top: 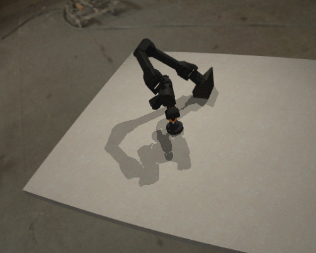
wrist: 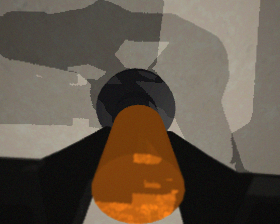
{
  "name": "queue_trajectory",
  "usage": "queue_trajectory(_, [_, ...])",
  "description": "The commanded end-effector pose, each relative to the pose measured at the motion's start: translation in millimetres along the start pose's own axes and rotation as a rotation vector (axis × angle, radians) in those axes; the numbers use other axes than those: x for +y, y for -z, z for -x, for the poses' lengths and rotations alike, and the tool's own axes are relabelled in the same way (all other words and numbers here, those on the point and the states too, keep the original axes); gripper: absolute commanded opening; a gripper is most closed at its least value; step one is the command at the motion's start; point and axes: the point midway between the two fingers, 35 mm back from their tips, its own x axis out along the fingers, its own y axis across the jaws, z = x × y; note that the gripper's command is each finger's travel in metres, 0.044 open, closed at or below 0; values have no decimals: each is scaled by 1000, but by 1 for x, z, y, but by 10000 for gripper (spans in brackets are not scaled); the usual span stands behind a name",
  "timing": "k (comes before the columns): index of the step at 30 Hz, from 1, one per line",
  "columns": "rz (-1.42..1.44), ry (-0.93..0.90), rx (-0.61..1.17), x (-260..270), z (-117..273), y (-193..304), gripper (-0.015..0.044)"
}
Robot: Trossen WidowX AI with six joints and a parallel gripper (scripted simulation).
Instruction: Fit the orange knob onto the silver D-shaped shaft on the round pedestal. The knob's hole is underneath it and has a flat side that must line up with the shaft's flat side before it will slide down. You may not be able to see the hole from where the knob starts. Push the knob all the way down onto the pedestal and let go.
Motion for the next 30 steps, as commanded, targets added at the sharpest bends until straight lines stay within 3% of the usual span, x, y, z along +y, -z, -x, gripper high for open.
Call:
queue_trajectory(1, [-82,-5,-4,2,1,1,0])
queue_trajectory(30, [-82,-5,-4,2,-15,2,0])
